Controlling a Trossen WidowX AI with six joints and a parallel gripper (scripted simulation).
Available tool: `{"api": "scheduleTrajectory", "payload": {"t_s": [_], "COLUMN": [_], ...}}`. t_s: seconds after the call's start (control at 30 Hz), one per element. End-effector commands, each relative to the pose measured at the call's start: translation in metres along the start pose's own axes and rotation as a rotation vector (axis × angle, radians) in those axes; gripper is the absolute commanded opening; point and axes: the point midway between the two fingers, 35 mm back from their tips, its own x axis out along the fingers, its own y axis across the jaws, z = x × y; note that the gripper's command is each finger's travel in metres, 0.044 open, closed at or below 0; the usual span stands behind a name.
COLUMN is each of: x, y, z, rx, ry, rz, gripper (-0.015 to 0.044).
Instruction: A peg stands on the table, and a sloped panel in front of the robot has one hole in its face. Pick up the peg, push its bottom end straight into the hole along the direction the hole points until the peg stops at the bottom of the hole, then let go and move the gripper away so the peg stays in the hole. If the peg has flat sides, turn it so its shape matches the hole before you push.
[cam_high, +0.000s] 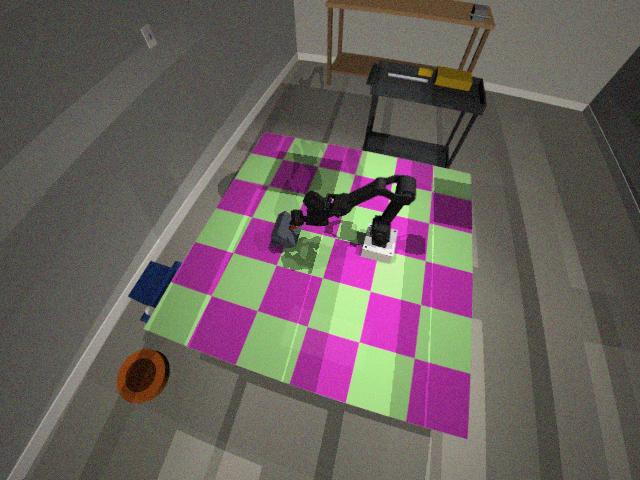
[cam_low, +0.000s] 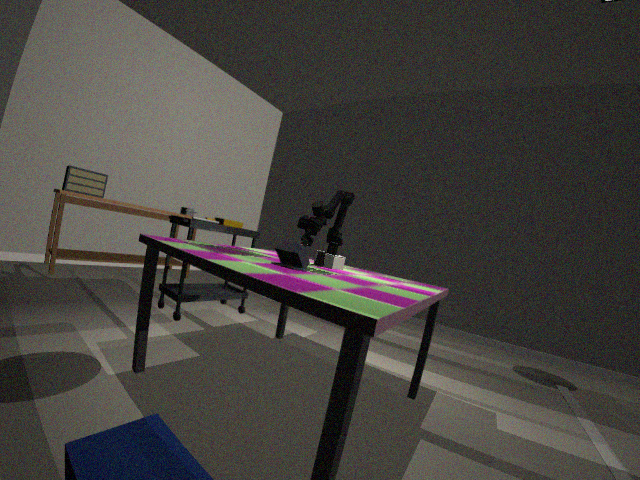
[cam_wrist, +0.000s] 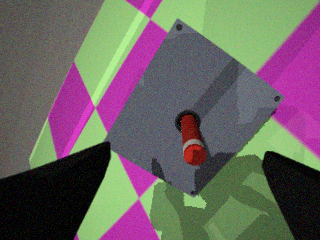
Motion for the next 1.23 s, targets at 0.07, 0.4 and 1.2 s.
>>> {"api": "scheduleTrajectory", "payload": {"t_s": [0.07, 0.4, 1.2], "x": [-0.007, -0.017, -0.040], "y": [0.001, 0.002, 0.001], "z": [0.001, 0.001, 0.001], "rx": [-0.002, -0.002, -0.002], "ry": [-0.002, -0.003, -0.005], "rz": [0.005, 0.005, 0.006], "gripper": [0.0440, 0.0440, 0.0440]}}
